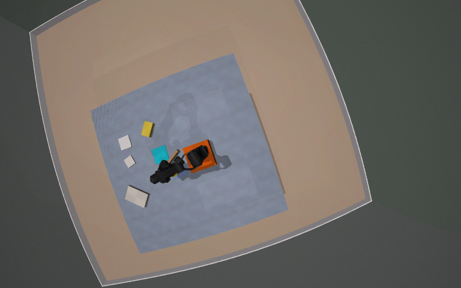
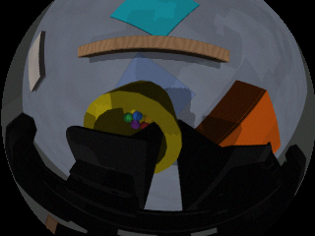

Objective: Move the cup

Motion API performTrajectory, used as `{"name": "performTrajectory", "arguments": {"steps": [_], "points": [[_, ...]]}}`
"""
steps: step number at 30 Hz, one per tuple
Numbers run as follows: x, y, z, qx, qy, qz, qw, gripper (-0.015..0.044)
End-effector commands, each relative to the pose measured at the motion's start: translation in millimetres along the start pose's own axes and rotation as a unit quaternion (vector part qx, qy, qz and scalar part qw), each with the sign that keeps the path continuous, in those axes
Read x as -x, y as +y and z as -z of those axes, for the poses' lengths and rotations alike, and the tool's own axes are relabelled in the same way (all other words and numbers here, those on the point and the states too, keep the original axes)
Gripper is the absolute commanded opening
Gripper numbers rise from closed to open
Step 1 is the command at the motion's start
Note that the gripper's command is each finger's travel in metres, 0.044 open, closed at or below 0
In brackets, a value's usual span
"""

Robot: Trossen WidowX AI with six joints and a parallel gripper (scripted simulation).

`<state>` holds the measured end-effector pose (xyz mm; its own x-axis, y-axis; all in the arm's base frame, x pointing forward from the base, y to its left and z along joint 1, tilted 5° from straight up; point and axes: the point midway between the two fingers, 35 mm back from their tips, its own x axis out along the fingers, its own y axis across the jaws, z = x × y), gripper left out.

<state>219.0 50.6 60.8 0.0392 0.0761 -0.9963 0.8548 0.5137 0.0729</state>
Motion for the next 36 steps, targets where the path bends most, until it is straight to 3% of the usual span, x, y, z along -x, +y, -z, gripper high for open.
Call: {"name": "performTrajectory", "arguments": {"steps": [1,36], "points": [[1,2,-8,0.001,0.001,-0.003,1.000,0.0000],[3,4,-79,0.003,-0.002,-0.004,1.000,0.0000]]}}
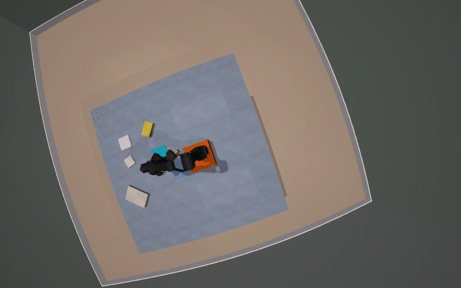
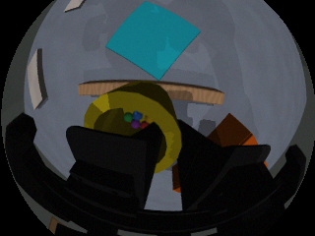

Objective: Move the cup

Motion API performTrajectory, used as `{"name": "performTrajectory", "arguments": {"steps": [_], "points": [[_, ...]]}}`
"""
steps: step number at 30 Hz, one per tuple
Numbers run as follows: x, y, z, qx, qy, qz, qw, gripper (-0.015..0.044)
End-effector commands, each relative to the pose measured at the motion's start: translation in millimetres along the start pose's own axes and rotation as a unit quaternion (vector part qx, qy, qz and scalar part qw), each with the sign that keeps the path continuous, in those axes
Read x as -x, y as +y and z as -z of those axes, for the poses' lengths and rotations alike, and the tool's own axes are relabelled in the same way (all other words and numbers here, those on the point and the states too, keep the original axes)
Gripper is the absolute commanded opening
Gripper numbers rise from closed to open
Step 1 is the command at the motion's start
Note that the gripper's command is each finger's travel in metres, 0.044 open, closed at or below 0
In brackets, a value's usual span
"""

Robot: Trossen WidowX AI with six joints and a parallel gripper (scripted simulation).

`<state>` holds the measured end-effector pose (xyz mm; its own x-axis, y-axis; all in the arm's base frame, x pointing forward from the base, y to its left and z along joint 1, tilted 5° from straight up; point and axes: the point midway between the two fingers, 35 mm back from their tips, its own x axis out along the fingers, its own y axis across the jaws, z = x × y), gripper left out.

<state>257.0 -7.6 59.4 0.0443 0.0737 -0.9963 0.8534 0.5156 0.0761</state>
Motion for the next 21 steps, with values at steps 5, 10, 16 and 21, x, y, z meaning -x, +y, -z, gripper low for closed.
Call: {"name": "performTrajectory", "arguments": {"steps": [5,10,16,21], "points": [[1,2,-21,0.001,-0.001,-0.003,1.000,0.0000],[2,3,-35,0.001,-0.001,-0.003,1.000,0.0000],[3,4,-49,0.001,-0.002,-0.003,1.000,0.0000],[3,5,-61,0.001,-0.002,-0.003,1.000,0.0000]]}}
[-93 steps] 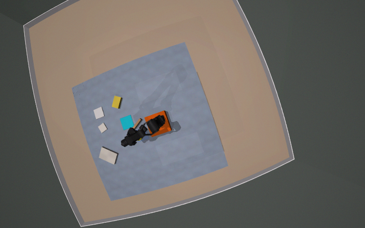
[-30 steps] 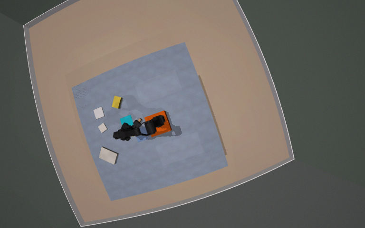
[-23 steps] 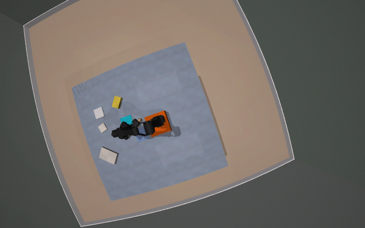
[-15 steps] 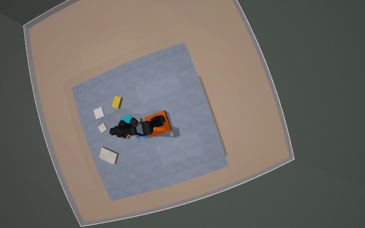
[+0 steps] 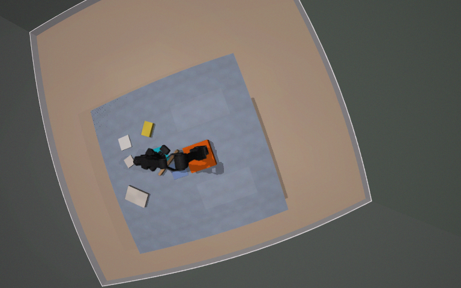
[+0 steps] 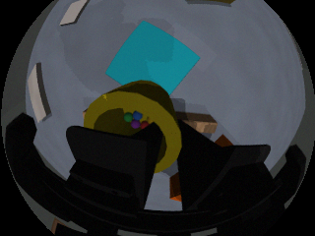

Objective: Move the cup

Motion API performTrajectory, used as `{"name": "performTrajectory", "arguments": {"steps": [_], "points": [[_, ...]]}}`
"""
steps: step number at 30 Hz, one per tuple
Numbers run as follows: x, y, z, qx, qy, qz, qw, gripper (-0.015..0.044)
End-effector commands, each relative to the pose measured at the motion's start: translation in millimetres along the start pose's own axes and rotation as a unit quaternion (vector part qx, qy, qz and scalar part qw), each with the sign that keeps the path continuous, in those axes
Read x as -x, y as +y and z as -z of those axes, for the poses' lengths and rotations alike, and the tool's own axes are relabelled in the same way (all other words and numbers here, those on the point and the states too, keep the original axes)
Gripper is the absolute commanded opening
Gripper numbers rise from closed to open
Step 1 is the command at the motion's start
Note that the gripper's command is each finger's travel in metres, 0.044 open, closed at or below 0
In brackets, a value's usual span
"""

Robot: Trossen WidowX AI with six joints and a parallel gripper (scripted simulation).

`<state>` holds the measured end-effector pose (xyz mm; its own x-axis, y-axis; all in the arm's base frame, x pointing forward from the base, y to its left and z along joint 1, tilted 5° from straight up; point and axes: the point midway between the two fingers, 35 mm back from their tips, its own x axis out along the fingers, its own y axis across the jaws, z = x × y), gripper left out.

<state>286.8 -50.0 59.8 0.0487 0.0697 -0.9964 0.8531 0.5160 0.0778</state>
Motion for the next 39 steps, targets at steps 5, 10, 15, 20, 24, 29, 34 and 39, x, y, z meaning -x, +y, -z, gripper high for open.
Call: {"name": "performTrajectory", "arguments": {"steps": [5,10,15,20,24,29,34,39], "points": [[2,2,-20,0.001,0.000,-0.002,1.000,0.0000],[2,3,-31,0.001,-0.001,-0.002,1.000,0.0000],[3,3,-41,0.001,-0.001,-0.002,1.000,0.0000],[3,3,-51,0.001,-0.002,-0.002,1.000,0.0000],[3,3,-54,0.001,-0.002,-0.002,1.000,0.0000],[-3,3,-54,0.001,-0.002,-0.002,1.000,0.0000],[-12,4,-55,0.001,-0.002,-0.002,1.000,0.0000],[-22,4,-55,0.001,-0.002,-0.002,1.000,0.0000]]}}
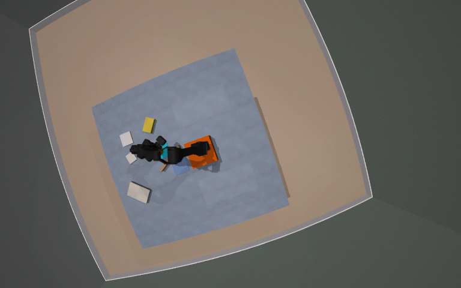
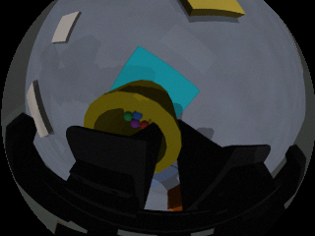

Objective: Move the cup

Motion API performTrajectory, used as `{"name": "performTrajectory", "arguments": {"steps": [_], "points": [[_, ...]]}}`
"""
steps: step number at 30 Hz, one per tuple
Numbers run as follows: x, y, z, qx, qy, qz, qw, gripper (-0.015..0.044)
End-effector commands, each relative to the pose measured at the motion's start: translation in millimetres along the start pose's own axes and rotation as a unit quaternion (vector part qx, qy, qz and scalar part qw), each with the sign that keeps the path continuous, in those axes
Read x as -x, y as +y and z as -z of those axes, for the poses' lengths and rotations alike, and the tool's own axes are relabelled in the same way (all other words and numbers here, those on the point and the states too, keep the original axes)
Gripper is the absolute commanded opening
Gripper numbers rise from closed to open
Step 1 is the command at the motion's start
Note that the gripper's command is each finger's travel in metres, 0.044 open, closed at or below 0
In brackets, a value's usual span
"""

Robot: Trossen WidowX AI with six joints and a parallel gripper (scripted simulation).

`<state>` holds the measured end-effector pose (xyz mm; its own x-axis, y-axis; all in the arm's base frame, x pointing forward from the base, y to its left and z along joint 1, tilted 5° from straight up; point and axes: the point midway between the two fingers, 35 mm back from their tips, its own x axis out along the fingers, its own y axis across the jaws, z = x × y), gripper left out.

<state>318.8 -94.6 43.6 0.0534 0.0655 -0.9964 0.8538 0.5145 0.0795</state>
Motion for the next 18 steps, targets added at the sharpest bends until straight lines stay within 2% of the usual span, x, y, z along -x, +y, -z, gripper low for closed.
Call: {"name": "performTrajectory", "arguments": {"steps": [1,18], "points": [[-9,1,0,0.002,0.001,-0.001,1.000,0.0000],[-42,0,0,0.002,0.002,-0.001,1.000,0.0000]]}}
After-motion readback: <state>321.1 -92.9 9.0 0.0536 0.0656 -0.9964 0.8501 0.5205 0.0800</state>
